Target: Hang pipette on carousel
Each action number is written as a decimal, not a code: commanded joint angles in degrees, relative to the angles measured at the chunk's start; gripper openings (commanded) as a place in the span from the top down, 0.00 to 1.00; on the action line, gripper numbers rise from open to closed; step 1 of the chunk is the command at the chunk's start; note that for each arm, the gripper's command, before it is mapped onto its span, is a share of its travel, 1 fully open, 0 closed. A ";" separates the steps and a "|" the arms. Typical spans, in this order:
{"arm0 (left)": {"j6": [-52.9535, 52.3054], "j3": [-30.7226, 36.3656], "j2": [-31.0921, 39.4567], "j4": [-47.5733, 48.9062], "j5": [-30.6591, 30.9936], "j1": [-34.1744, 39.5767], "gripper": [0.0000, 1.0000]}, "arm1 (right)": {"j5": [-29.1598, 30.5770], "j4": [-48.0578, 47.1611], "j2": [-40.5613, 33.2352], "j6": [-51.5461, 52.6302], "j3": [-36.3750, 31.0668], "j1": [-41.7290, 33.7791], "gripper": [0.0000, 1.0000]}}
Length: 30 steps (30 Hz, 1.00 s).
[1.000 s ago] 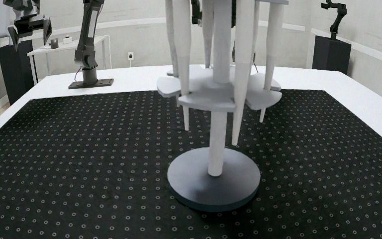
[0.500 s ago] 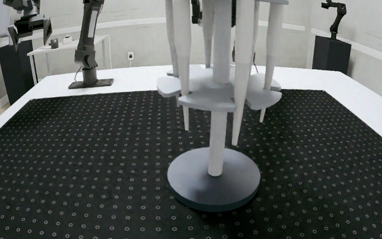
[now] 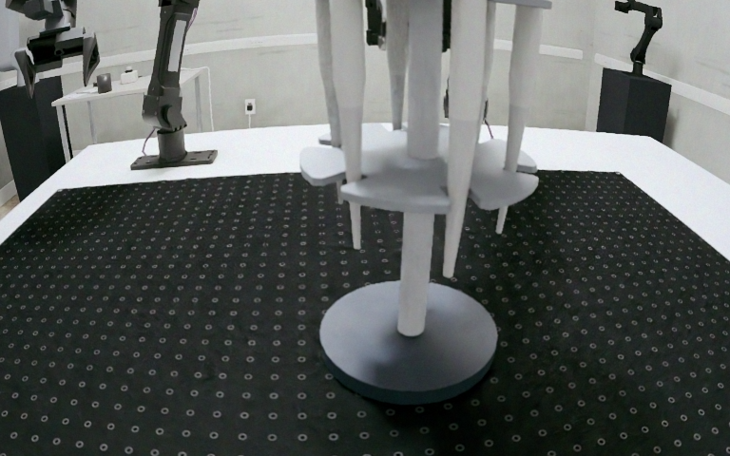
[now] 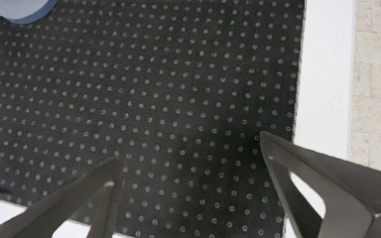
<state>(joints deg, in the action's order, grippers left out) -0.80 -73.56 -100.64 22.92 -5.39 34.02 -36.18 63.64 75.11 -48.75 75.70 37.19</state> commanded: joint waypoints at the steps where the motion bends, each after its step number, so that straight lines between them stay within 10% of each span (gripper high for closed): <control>1: -0.39 -2.35 2.33 0.96 0.30 -0.48 0.88 | -0.93 -0.48 0.36 -0.32 1.13 0.53 0.00; 30: -0.39 -3.82 2.78 -2.05 0.44 -0.52 0.88 | -0.93 -0.48 0.36 -0.32 1.13 0.53 0.00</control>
<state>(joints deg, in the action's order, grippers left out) -0.80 -74.59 -100.64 20.99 -5.37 33.95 -36.18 63.64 75.11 -48.75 75.70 37.19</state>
